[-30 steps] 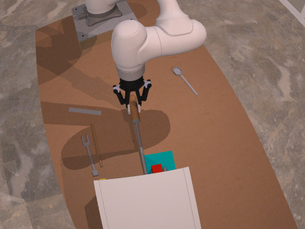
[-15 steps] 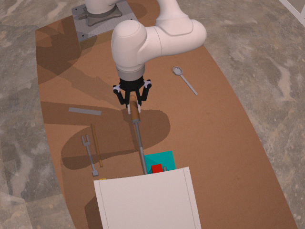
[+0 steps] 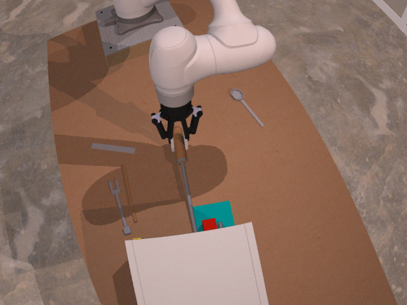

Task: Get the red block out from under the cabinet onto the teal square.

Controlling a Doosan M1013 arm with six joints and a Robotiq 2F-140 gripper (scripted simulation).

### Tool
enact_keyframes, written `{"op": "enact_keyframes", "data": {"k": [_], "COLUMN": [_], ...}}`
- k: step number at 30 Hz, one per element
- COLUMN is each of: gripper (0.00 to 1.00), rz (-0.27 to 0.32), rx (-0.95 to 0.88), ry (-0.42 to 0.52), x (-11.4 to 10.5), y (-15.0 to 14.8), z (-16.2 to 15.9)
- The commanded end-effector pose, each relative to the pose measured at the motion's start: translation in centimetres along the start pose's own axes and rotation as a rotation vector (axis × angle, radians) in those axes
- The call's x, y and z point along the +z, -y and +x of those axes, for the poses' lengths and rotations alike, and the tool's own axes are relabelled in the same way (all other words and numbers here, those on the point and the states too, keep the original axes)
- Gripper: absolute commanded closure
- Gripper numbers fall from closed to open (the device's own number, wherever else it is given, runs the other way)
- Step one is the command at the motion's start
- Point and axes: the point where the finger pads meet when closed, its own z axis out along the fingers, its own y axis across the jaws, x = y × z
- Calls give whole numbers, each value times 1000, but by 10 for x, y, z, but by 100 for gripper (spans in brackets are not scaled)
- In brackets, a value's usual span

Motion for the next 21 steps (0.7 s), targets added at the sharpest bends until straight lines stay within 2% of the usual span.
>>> {"op": "enact_keyframes", "data": {"k": [1, 21], "gripper": [100, 100], "rz": [0, 0], "rx": [0, 0], "ry": [0, 0], "x": [0, 0], "y": [3, 28], "z": [-2, -17]}}
